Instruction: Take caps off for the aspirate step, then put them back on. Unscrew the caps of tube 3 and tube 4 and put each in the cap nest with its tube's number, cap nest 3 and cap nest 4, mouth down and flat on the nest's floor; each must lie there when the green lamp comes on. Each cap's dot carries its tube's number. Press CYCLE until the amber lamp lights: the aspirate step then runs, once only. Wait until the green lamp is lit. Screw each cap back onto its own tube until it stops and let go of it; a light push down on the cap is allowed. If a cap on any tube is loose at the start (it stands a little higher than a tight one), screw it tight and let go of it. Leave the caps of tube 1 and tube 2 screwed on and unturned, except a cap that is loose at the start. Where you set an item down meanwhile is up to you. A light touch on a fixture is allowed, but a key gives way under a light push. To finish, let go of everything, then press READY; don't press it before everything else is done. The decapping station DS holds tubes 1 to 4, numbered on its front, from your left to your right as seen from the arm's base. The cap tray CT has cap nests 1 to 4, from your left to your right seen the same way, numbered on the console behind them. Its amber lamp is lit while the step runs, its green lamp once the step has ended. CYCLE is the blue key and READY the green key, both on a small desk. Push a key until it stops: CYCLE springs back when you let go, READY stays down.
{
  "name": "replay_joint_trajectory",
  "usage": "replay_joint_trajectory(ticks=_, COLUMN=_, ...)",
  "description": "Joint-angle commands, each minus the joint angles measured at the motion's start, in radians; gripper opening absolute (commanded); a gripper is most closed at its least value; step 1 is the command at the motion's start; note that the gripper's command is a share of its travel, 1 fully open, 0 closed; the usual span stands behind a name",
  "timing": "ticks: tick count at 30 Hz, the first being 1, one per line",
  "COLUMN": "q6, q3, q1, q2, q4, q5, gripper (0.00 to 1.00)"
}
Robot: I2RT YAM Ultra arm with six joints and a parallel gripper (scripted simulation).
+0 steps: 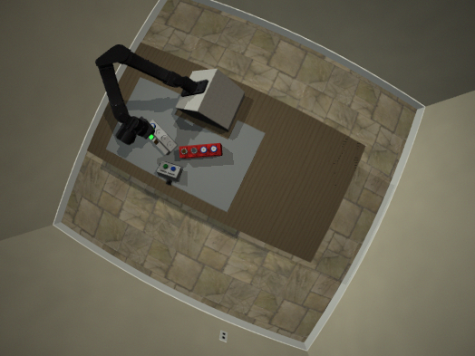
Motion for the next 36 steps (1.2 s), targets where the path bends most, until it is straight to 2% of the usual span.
replay_joint_trajectory(ticks=1, q6=0.068, q3=0.03, q1=0.038, q2=-0.017, q4=-0.114, q5=0.005, gripper=0.0)
replay_joint_trajectory(ticks=10, q6=0.21, q3=0.143, q1=0.145, q2=-0.045, q4=-0.349, q5=0.008, gripper=0.0)
replay_joint_trajectory(ticks=17, q6=0.21, q3=0.143, q1=0.145, q2=-0.045, q4=-0.349, q5=0.008, gripper=0.0)
replay_joint_trajectory(ticks=22, q6=-0.05, q3=0.115, q1=0.257, q2=0.037, q4=-0.337, q5=0.0, gripper=0.0)
replay_joint_trajectory(ticks=23, q6=-0.058, q3=0.115, q1=0.257, q2=0.037, q4=-0.337, q5=0.0, gripper=0.0)
replay_joint_trajectory(ticks=29, q6=-0.337, q3=0.112, q1=0.363, q2=0.138, q4=-0.323, q5=-0.018, gripper=0.0)
replay_joint_trajectory(ticks=32, q6=-0.337, q3=0.112, q1=0.363, q2=0.138, q4=-0.323, q5=-0.018, gripper=0.0)
replay_joint_trajectory(ticks=35, q6=-0.51, q3=0.123, q1=0.424, q2=0.206, q4=-0.314, q5=-0.032, gripper=0.0)
replay_joint_trajectory(ticks=36, q6=-0.51, q3=0.123, q1=0.424, q2=0.206, q4=-0.314, q5=-0.032, gripper=0.0)
